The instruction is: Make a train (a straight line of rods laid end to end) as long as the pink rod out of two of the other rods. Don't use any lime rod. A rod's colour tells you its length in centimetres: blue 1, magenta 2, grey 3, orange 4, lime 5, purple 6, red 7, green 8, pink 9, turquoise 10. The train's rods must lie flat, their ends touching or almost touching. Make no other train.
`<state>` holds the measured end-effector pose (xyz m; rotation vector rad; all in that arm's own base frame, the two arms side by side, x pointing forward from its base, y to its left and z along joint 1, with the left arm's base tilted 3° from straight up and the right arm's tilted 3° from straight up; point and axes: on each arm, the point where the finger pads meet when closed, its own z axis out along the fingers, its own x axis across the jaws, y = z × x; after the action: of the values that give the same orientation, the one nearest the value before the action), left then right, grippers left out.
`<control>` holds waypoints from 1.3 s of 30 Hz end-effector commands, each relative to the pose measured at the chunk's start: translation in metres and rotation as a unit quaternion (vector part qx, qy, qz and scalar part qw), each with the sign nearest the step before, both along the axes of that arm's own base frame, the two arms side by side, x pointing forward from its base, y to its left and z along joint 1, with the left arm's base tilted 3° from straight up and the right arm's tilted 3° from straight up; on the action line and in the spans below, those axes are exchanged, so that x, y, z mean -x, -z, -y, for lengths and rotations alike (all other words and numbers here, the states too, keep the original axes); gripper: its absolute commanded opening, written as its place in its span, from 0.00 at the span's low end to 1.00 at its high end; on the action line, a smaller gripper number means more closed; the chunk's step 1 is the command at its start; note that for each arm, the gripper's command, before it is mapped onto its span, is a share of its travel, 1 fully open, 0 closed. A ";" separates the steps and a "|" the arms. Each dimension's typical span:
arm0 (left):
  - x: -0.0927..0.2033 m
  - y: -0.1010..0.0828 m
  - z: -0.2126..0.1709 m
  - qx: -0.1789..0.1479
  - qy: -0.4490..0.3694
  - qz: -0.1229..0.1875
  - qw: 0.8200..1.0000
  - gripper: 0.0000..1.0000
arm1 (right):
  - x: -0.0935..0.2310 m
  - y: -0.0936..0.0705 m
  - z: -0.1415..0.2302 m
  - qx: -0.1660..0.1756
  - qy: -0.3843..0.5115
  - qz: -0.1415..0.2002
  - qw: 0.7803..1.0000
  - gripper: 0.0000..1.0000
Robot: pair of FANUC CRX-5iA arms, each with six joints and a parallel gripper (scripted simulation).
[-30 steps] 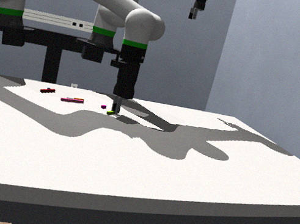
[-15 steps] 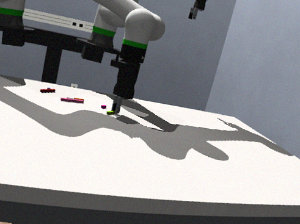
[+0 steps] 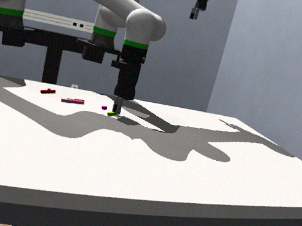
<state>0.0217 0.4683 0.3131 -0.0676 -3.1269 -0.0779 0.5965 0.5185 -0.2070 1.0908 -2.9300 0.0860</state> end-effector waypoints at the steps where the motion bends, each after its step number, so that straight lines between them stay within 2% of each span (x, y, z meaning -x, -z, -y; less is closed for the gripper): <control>1: 0.000 -0.001 0.000 -0.001 0.000 0.000 1.000 1.00 | -0.001 -0.002 -0.001 -0.001 0.000 0.001 1.000 0.30; 2: 0.000 -0.001 0.000 -0.001 0.000 0.000 1.000 1.00 | -0.001 -0.002 -0.001 -0.001 0.000 0.001 1.000 0.30; 3: 0.000 -0.001 0.000 -0.001 0.000 0.000 1.000 1.00 | -0.001 -0.002 -0.001 -0.001 0.000 0.001 1.000 0.36; 5: 0.000 -0.001 0.000 -0.001 0.000 0.000 1.000 1.00 | -0.001 -0.002 -0.001 -0.001 0.000 0.001 1.000 0.36; 6: 0.000 -0.001 0.000 -0.001 0.000 0.000 1.000 1.00 | -0.001 -0.002 -0.001 -0.001 0.000 0.001 1.000 0.42; 8: 0.000 -0.001 0.000 -0.001 0.000 0.000 1.000 1.00 | -0.001 -0.002 -0.001 -0.001 0.000 0.001 1.000 0.42; 9: 0.000 -0.001 0.000 -0.001 0.000 0.000 1.000 1.00 | -0.001 -0.002 -0.001 -0.001 0.000 0.001 1.000 0.48; 11: 0.000 -0.001 0.000 -0.001 0.000 0.000 1.000 1.00 | -0.001 -0.002 -0.001 -0.001 0.000 0.001 1.000 0.48; 12: 0.000 -0.001 0.000 -0.001 0.000 0.000 1.000 1.00 | -0.001 -0.002 -0.001 -0.001 0.000 0.001 1.000 0.54; 27: 0.000 -0.001 0.000 -0.001 0.000 0.000 1.000 1.00 | -0.001 -0.005 -0.001 -0.001 0.000 0.001 1.000 0.54; 32: 0.000 -0.001 0.000 -0.001 0.000 0.000 1.000 1.00 | -0.001 -0.018 -0.002 -0.001 0.000 0.001 1.000 0.54; 34: 0.000 -0.001 0.000 -0.001 0.000 0.000 1.000 1.00 | -0.001 -0.018 -0.002 -0.001 0.000 0.001 1.000 0.54; 39: 0.000 -0.001 0.000 -0.001 0.000 0.000 1.000 1.00 | -0.001 -0.043 -0.003 -0.001 0.000 0.001 1.000 0.54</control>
<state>0.0217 0.4683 0.3131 -0.0676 -3.1269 -0.0779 0.5965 0.5202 -0.1777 1.0909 -2.9303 0.0863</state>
